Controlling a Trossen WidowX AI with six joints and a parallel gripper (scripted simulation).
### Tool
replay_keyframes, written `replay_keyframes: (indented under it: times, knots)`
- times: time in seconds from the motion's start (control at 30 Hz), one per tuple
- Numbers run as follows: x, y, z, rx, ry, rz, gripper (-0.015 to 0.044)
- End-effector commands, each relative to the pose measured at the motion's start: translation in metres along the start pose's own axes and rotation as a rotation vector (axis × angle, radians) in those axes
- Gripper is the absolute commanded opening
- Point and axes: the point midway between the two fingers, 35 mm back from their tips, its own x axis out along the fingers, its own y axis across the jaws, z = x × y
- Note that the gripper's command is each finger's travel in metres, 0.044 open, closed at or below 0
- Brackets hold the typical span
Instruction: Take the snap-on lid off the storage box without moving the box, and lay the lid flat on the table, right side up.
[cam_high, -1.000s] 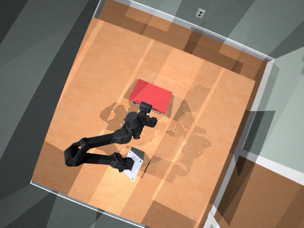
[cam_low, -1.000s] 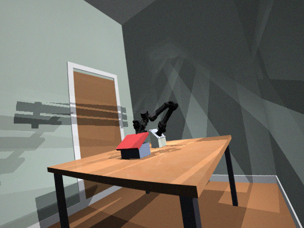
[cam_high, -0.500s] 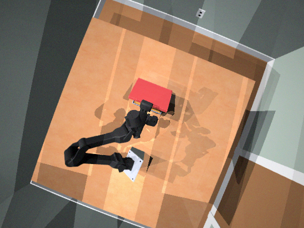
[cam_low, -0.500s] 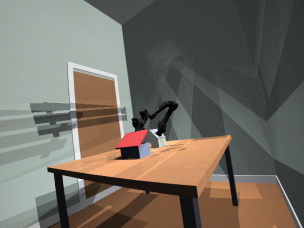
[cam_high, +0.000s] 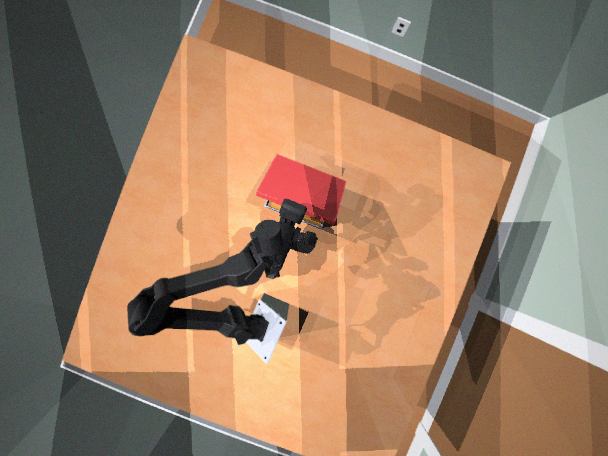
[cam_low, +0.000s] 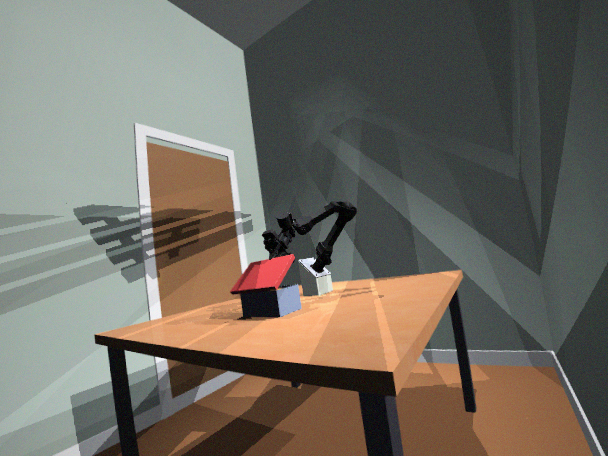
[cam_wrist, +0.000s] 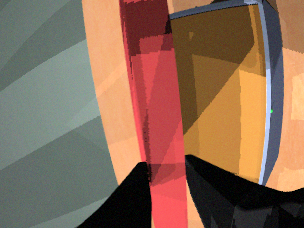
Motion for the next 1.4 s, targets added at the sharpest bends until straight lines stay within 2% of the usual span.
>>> replay_keyframes:
  times: [0.0,0.8,1.37]
  knots:
    - [-0.006,0.009,-0.002,-0.013,0.001,0.013,0.0]
    - [-0.021,0.026,-0.003,-0.014,0.0,0.013,0.0]
    - [-0.022,0.02,-0.037,-0.012,0.001,0.013,0.0]
